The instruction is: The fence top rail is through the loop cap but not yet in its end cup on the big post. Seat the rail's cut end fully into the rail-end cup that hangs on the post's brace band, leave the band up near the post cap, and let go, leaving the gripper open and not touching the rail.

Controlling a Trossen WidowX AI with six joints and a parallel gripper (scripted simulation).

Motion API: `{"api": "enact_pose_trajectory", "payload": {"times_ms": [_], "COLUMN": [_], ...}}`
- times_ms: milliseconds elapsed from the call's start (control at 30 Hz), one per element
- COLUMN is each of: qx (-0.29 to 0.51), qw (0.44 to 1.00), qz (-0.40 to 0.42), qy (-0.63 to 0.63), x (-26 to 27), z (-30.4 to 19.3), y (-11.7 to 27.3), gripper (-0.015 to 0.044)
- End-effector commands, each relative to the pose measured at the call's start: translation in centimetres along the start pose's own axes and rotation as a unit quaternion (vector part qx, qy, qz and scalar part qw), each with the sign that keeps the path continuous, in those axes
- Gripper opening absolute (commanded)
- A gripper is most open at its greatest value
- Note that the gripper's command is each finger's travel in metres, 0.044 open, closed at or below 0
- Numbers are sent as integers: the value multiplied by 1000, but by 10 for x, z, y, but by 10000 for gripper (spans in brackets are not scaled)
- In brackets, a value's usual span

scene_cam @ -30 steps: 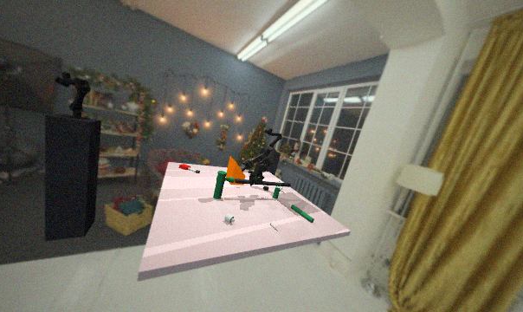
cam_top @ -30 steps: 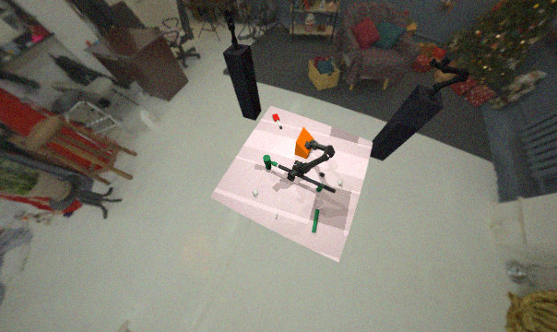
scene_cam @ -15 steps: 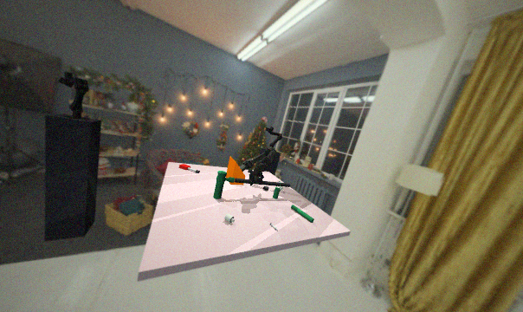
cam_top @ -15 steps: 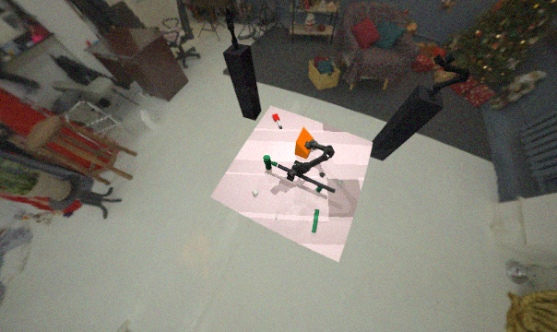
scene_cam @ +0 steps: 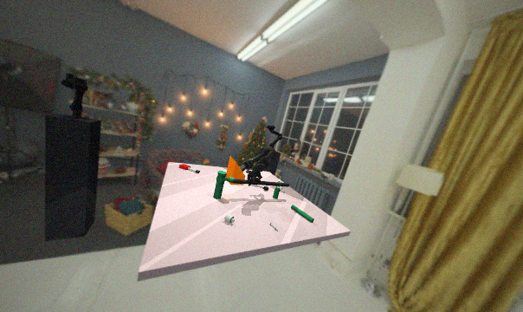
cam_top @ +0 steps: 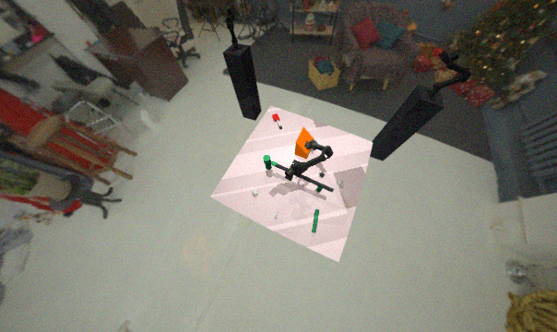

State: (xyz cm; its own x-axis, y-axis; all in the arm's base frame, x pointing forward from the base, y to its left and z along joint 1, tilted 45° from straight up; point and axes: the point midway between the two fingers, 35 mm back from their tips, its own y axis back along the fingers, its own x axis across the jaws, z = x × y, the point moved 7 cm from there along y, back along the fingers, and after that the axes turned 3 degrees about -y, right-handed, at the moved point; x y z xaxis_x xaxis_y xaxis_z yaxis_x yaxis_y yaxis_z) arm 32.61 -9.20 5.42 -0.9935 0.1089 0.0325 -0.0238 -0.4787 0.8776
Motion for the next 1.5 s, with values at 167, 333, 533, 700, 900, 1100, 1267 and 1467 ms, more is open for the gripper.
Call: {"api": "enact_pose_trajectory", "payload": {"times_ms": [167,333,533,700,900,1100,1267,1467], "qx": [9,9,9,9,9,9,2,0], "qw": [1000,1000,1000,1000,1000,1000,1000,1000], "qz": [-6,-6,-6,-6,-6,-6,-1,0], "qy": [0,0,0,0,0,0,0,0], "x": [0,0,0,0,0,0,0,0], "z": [-7,-7,-7,-7,-7,-7,-2,0], "y": [3,3,3,3,3,3,1,0], "gripper": [0,0,0,0,0,0,0,0]}}
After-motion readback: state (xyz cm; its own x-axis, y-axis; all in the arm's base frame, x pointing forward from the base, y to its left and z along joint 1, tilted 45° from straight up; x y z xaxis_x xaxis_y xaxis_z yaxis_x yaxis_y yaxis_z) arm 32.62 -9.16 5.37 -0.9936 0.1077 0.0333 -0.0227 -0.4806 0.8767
